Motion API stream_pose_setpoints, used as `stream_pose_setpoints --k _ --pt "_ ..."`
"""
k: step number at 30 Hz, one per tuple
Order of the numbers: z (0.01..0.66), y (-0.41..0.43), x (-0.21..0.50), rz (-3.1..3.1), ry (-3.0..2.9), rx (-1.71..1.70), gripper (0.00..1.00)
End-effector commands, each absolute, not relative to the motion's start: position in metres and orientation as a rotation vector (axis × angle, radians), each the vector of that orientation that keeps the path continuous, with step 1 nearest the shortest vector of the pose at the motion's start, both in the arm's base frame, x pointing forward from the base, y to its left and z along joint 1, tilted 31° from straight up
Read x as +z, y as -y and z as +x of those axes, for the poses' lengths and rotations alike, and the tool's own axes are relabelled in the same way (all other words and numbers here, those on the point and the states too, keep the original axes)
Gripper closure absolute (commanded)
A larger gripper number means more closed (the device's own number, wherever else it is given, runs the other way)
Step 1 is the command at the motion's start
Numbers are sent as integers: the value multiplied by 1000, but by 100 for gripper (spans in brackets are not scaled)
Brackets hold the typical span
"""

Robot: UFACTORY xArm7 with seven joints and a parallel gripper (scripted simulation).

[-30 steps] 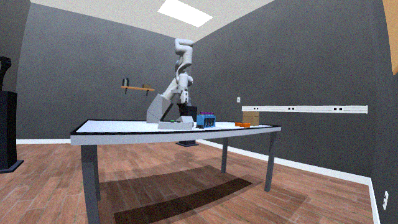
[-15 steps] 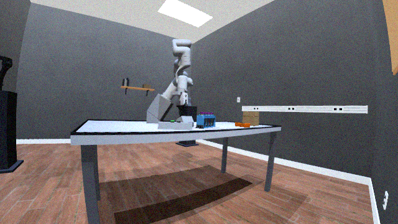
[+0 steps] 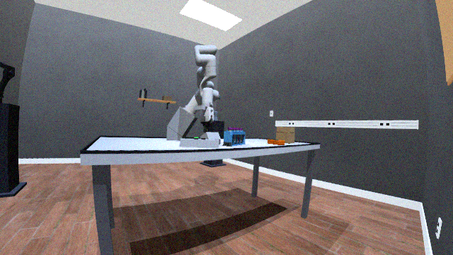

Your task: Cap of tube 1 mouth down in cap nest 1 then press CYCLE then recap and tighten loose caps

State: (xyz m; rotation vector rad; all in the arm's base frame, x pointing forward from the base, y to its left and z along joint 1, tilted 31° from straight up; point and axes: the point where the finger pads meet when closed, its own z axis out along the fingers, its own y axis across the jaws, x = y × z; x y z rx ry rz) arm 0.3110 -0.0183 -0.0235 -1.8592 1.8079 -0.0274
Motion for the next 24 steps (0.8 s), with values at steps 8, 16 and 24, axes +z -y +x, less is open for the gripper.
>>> stream_pose_setpoints --k 8,16,24 --pt "312 18 -25 -1859 -1809 -30 100" --pt "313 17 -27 -1859 -1809 -30 100" --pt "314 16 -29 -1859 -1809 -30 100"
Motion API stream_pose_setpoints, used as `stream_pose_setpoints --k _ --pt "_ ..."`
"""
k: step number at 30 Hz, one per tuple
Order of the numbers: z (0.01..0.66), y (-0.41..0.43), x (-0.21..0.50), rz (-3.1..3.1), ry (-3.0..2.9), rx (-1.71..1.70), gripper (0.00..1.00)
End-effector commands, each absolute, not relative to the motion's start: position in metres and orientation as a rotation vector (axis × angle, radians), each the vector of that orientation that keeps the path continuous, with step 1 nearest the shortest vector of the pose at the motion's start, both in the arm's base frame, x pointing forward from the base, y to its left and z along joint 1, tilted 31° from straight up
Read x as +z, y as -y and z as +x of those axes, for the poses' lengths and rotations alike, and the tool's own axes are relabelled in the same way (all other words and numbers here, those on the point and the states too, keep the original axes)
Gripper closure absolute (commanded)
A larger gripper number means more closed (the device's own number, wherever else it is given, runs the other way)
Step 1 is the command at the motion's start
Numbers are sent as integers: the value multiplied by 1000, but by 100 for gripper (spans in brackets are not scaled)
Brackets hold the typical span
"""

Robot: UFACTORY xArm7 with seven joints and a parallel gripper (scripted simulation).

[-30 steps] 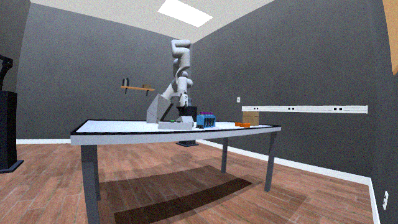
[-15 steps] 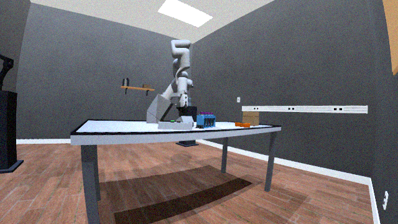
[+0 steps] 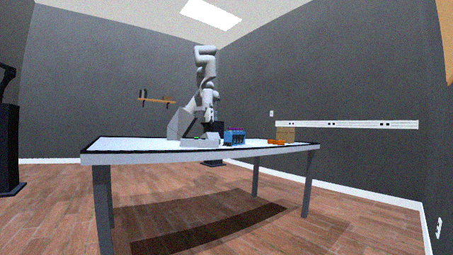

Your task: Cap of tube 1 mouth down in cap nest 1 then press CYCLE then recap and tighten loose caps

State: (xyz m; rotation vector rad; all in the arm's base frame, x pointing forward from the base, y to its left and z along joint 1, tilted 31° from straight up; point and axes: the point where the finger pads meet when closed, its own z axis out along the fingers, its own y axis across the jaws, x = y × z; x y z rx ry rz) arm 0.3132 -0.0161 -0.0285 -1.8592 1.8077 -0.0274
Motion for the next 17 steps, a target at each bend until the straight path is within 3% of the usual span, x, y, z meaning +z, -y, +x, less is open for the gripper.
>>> stream_pose_setpoints --k 1,17 --pt "314 16 -29 -1859 -1809 -30 100" --pt "316 15 -34 -1859 -1809 -30 100"
